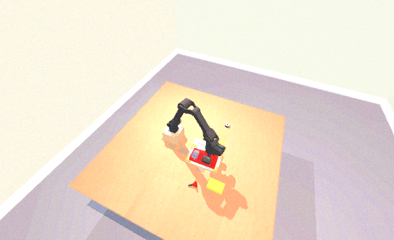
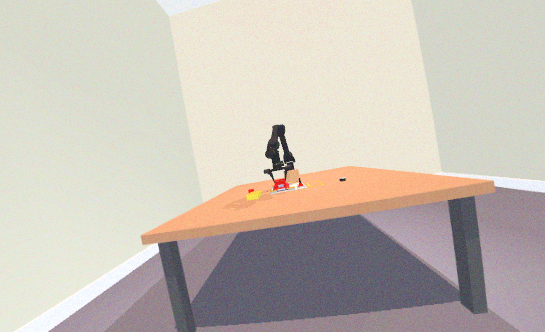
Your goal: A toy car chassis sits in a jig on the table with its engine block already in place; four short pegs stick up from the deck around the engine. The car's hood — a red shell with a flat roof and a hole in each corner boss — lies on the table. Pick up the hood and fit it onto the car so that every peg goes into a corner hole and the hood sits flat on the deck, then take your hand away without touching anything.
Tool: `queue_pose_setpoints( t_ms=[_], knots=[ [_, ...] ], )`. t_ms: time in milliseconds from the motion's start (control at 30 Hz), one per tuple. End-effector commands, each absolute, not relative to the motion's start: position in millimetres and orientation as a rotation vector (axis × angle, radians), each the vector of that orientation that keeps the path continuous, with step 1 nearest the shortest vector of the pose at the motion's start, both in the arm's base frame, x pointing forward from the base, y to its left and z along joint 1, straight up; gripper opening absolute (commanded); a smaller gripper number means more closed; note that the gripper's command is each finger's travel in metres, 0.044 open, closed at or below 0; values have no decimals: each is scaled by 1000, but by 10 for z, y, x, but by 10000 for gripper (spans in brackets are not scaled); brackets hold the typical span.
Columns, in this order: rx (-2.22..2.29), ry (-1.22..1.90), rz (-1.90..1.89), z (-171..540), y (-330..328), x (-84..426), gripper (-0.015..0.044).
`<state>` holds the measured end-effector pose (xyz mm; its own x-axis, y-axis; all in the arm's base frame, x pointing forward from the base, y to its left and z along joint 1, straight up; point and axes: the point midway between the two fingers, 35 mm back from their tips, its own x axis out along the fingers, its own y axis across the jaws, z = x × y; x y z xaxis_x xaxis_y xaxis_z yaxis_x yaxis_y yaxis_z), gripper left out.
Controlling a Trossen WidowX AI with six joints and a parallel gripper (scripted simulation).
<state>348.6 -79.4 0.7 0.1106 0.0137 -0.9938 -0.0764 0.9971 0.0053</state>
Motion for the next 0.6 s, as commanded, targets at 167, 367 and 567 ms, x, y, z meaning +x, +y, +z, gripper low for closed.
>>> queue_pose_setpoints(
  t_ms=[167, 367, 567],
  knots=[
    [-48, 1458, 61, -11, -786, 3473, 0],
    [-48, 1458, 61, -11, -786, 3473, 0],
    [-48, 1458, 61, -22, -786, 3474, 0]
  ],
)
